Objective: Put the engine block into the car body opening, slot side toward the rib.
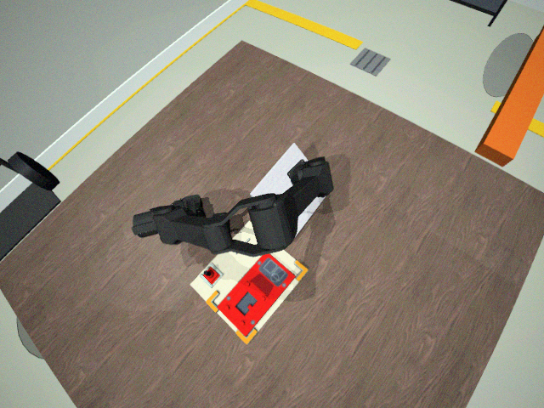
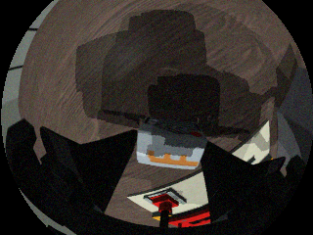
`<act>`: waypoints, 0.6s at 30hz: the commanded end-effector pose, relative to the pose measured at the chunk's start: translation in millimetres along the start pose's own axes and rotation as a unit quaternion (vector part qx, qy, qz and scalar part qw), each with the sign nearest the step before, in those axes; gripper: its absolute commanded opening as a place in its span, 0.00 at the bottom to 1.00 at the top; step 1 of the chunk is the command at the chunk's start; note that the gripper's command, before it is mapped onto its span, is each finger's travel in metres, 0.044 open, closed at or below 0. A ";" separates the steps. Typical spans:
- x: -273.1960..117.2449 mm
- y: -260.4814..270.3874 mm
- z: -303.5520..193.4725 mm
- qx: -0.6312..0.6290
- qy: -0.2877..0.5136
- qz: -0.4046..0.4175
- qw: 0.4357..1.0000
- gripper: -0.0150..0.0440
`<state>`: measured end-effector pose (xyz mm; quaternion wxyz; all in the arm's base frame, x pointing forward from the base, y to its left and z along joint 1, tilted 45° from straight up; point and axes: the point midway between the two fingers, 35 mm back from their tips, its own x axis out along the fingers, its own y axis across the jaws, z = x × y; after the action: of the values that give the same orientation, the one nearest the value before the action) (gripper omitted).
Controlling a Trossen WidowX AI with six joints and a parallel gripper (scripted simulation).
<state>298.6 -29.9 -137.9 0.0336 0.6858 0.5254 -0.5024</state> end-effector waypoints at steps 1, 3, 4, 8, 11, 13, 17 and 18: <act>1.5 -0.4 0.1 0.003 0.002 -0.002 1.000 0.59; 1.5 -0.4 0.1 0.003 0.002 -0.002 1.000 0.57; 1.5 -0.4 0.1 0.003 0.002 -0.002 1.000 0.55; 1.5 -0.4 0.1 0.003 0.002 -0.002 1.000 0.48; -2.8 0.5 -0.2 0.003 0.002 -0.001 1.000 0.34; -8.7 1.6 -0.6 0.003 0.002 -0.001 1.000 0.25; -20.7 3.4 -1.4 0.003 0.001 0.000 1.000 0.25; -23.7 3.8 -1.6 0.003 0.001 0.000 1.000 0.25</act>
<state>297.8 -35.5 -131.4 0.0226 0.6820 0.5277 -0.5058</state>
